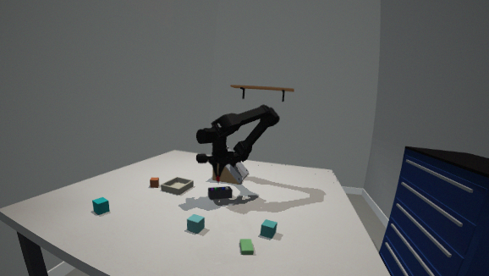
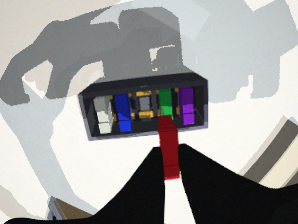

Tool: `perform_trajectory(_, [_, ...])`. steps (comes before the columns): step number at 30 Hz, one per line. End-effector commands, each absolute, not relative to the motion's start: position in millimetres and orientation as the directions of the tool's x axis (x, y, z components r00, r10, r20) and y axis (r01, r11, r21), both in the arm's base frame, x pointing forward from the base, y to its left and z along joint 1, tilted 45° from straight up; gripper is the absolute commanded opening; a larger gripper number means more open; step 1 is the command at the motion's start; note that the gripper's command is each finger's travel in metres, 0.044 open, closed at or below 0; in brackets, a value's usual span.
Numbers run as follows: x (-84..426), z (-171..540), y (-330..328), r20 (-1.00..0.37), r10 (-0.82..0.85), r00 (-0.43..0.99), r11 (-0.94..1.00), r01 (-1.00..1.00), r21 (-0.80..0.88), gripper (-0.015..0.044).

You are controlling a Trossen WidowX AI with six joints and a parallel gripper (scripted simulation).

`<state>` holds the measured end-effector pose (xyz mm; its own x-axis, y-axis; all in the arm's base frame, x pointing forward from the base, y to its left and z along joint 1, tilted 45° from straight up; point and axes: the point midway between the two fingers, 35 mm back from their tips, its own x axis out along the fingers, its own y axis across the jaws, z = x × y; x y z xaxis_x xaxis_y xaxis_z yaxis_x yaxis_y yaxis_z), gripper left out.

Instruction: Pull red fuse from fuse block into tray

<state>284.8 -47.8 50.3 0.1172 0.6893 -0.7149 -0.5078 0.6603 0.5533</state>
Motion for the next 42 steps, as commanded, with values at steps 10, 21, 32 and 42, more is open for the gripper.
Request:
perform_trajectory(10, [291,8,-105,-0.728,0.675,0.123,0.676,-0.5,0.542,0.0])
perform_trajectory(21, [284,-34,-150,-0.729,0.673,0.122,0.676,-0.5,0.541,0.0])
perform_trajectory(32, [266,-82,-188,-0.724,0.679,0.122,0.67,-0.504,0.544,0.0])
perform_trajectory(42, [261,-94,-194,-0.722,0.681,0.122,0.668,-0.506,0.546,0.0])
